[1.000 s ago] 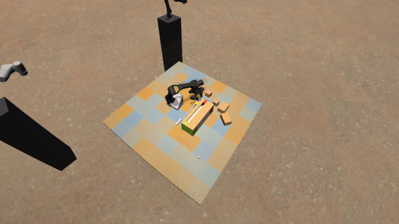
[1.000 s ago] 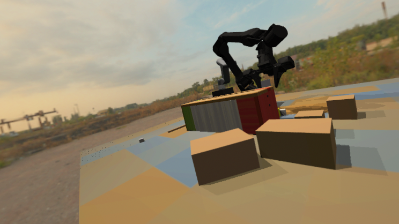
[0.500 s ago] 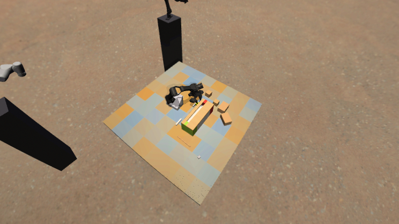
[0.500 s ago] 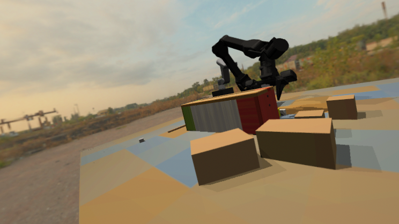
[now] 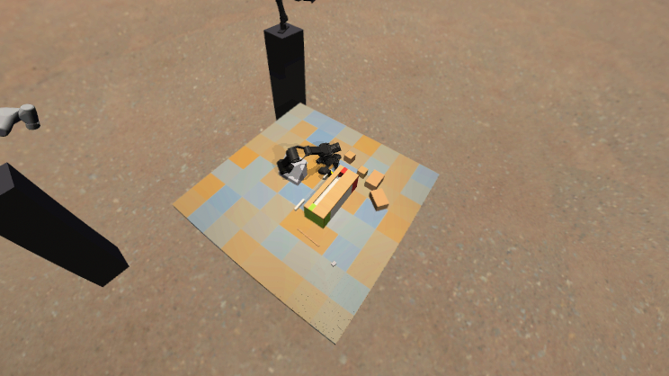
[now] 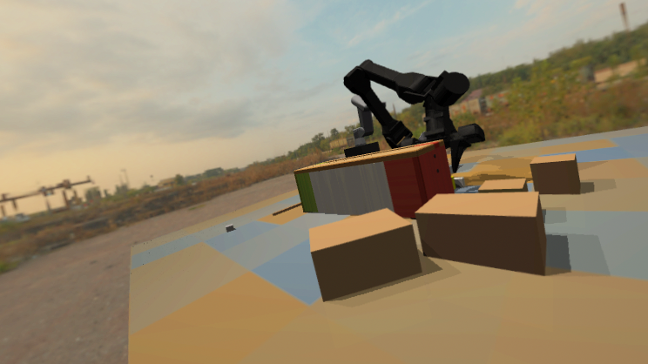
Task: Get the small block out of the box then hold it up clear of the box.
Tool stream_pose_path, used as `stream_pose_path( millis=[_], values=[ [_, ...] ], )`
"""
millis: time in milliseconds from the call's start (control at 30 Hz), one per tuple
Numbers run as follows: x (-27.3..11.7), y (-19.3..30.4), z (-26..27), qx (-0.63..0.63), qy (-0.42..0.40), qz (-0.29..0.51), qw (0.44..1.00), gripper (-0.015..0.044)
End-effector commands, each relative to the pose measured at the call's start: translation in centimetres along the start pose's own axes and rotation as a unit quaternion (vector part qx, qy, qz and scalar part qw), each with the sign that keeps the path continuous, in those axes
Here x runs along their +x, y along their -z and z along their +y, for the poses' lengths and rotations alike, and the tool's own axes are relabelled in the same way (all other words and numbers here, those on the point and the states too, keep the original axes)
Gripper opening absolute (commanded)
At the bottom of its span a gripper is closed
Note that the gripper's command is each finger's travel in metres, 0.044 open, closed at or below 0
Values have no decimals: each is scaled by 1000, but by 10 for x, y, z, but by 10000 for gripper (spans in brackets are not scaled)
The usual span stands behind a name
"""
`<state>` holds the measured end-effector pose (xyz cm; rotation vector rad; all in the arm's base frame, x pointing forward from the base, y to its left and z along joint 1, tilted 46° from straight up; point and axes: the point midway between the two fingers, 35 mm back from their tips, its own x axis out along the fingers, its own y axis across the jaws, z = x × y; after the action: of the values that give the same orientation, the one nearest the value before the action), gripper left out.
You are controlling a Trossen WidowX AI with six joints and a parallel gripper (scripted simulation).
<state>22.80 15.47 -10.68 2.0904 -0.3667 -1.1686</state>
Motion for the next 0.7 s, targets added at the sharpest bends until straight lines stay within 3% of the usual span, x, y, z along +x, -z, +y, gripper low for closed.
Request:
stream_pose_path(
  millis=[0, 667],
  values=[
    [10, -8, 2, -9, -6, -3, 1000, 285],
    [33, -20, 4, -9, -8, -3, 1000, 285]
  ],
)
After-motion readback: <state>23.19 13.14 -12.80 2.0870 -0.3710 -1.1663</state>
